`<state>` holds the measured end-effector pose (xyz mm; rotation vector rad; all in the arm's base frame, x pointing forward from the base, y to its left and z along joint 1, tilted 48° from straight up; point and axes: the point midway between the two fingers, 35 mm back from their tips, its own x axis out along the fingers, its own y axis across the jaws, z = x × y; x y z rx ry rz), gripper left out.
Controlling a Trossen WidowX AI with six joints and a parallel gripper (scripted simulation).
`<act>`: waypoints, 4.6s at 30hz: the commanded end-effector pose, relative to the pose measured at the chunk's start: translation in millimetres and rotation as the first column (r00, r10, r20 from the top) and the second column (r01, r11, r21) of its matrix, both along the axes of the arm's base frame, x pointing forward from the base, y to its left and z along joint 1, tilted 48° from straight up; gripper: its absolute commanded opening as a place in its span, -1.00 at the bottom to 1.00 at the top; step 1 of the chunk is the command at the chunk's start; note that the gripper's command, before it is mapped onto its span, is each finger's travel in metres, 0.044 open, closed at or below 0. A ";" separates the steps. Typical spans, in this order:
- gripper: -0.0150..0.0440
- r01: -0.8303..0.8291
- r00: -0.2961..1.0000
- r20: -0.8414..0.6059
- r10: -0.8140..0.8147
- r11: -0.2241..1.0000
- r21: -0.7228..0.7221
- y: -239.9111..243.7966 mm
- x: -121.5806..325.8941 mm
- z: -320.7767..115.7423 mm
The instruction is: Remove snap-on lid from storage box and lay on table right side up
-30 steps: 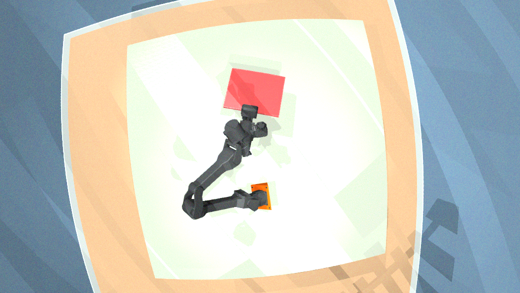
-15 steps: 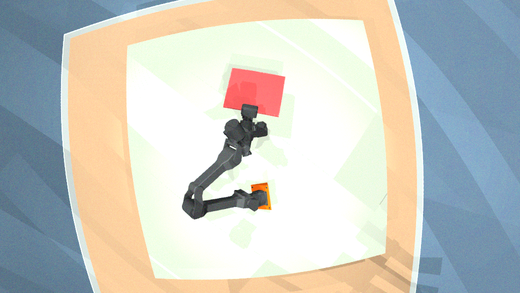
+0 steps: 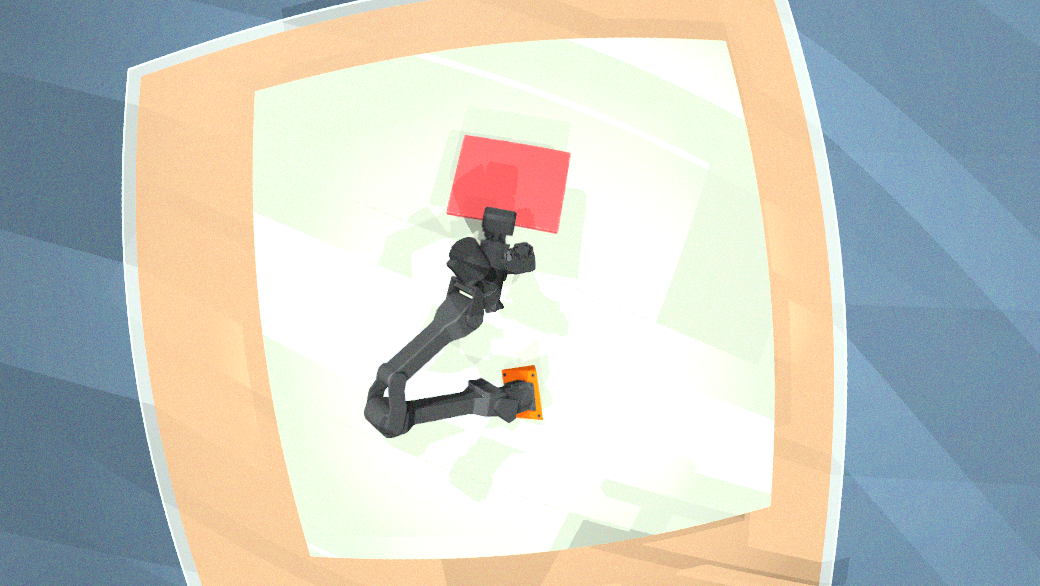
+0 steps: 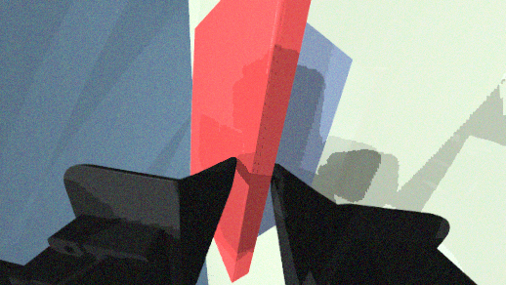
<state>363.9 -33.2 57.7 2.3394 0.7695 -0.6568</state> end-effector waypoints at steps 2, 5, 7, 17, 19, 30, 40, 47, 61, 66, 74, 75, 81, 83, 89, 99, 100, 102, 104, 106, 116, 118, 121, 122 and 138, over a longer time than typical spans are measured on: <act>-0.49 0.002 1.000 -0.003 -0.002 1.000 0.001 0.1 0.9 -1.3; -0.49 0.002 1.000 -0.003 -0.002 1.000 0.001 0.0 1.1 -1.3; -0.49 0.002 1.000 -0.003 -0.002 1.000 0.001 0.0 1.2 -1.3; -0.49 0.006 1.000 -0.004 -0.006 1.000 -0.001 -1.4 1.1 0.9; -0.49 0.007 1.000 -0.005 -0.007 1.000 -0.002 -3.2 1.2 2.6; -0.49 0.008 1.000 -0.006 -0.008 1.000 -0.002 -14.3 3.8 11.8; -0.49 0.008 1.000 -0.005 -0.008 1.000 -0.003 -24.6 8.2 19.6; -0.49 0.008 1.000 -0.005 -0.008 1.000 -0.003 -32.1 12.6 24.8; -0.49 0.008 1.000 -0.005 -0.008 1.000 -0.004 -47.3 23.5 34.7; -0.49 0.008 1.000 -0.005 -0.008 1.000 -0.004 -52.8 28.2 38.1; -0.49 0.008 1.000 -0.005 -0.008 1.000 -0.005 -61.9 36.7 43.2; -0.49 0.008 1.000 -0.005 -0.008 1.000 -0.005 -63.0 37.9 43.8; -0.49 0.008 1.000 -0.005 -0.008 1.000 -0.005 -69.5 42.9 48.0; -0.49 0.008 1.000 -0.005 -0.008 1.000 -0.005 -71.4 43.1 49.7; -0.49 0.008 1.000 -0.005 -0.008 1.000 -0.005 -77.4 44.6 54.6; -0.49 0.008 1.000 -0.005 -0.008 1.000 -0.006 -87.2 45.8 63.1; -0.49 0.008 1.000 -0.005 -0.008 1.000 -0.006 -88.1 45.8 64.0; -0.49 0.008 1.000 -0.005 -0.008 1.000 -0.006 -90.1 45.9 65.7; -0.49 0.008 1.000 -0.005 -0.008 1.000 -0.006 -92.0 46.0 67.4; -0.49 0.008 1.000 -0.005 -0.008 1.000 -0.006 -93.9 46.1 69.2; -0.49 0.008 1.000 -0.006 -0.008 1.000 -0.006 -103.5 46.6 77.8; -0.49 0.008 1.000 -0.006 -0.008 1.000 -0.006 -103.3 46.1 77.3; -0.49 0.008 1.000 -0.006 -0.008 1.000 -0.006 -103.5 42.3 69.7; -0.49 0.008 1.000 -0.006 -0.008 1.000 -0.006 -104.5 41.5 68.3; -0.49 0.008 1.000 -0.006 -0.008 1.000 -0.008 -124.8 29.0 46.9</act>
